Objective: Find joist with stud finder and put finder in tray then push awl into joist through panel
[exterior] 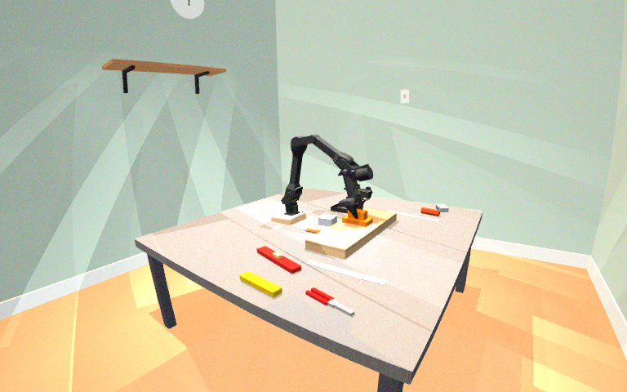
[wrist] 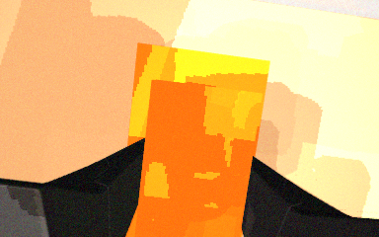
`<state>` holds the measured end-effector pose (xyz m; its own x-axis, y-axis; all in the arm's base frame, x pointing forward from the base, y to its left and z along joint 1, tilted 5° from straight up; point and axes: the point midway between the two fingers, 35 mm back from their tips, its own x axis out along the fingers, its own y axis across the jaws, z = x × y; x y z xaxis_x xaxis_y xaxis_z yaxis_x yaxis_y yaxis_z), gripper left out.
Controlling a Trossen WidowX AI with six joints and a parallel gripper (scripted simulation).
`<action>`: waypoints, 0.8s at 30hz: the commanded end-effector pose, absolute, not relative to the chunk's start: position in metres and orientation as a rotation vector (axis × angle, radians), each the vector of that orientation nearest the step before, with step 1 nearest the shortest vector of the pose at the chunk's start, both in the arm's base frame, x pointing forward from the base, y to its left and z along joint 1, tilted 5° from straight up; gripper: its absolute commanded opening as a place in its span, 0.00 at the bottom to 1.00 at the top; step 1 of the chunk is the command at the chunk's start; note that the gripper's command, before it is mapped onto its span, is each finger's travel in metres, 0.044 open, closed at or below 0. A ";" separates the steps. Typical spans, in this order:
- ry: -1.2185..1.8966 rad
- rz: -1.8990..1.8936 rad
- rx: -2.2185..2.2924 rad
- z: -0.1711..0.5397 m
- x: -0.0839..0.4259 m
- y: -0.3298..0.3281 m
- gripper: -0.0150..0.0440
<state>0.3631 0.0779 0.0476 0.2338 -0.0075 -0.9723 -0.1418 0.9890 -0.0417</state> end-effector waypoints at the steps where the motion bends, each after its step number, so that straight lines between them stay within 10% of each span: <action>1: 1.334 0.104 -0.126 0.047 0.361 0.093 0.25; 24: 1.334 0.107 -0.121 0.045 0.351 0.162 0.25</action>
